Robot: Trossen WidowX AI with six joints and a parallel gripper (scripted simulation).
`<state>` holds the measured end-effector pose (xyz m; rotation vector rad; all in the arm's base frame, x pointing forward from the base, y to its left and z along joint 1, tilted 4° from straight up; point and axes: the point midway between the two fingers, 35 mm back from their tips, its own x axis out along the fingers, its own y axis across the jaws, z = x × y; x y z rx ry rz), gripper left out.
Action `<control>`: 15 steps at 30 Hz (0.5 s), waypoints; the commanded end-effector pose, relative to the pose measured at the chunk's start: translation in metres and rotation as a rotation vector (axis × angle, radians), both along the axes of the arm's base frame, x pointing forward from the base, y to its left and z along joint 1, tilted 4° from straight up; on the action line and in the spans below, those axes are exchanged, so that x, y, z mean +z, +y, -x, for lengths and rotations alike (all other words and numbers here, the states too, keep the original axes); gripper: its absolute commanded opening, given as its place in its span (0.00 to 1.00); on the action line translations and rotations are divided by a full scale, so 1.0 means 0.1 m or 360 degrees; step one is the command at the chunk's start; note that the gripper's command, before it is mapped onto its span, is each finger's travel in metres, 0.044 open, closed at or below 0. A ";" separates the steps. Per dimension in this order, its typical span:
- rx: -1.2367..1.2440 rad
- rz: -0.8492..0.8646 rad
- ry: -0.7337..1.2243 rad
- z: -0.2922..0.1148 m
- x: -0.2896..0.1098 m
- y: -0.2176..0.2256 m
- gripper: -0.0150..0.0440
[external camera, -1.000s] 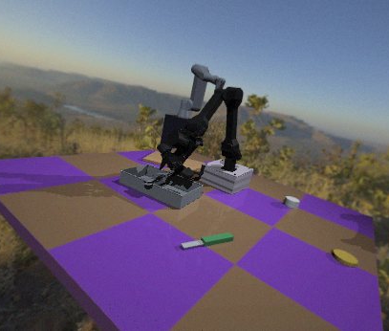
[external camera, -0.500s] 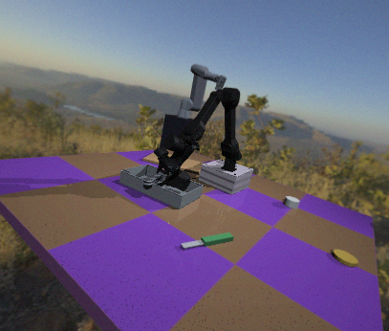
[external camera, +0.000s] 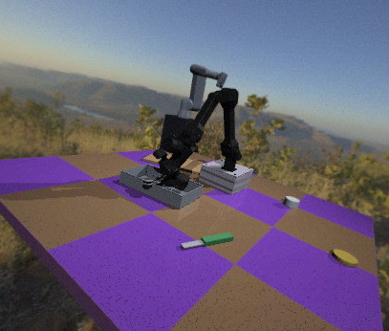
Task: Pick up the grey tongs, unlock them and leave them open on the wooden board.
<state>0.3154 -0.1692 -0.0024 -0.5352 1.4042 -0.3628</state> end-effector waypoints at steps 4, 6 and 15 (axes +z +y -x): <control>-0.0001 0.0000 -0.0002 0.00 0.01 0.00 0.37; -0.0001 0.0000 -0.0002 0.00 0.01 0.00 0.35; 0.0000 0.0000 -0.0002 0.00 0.04 0.00 0.05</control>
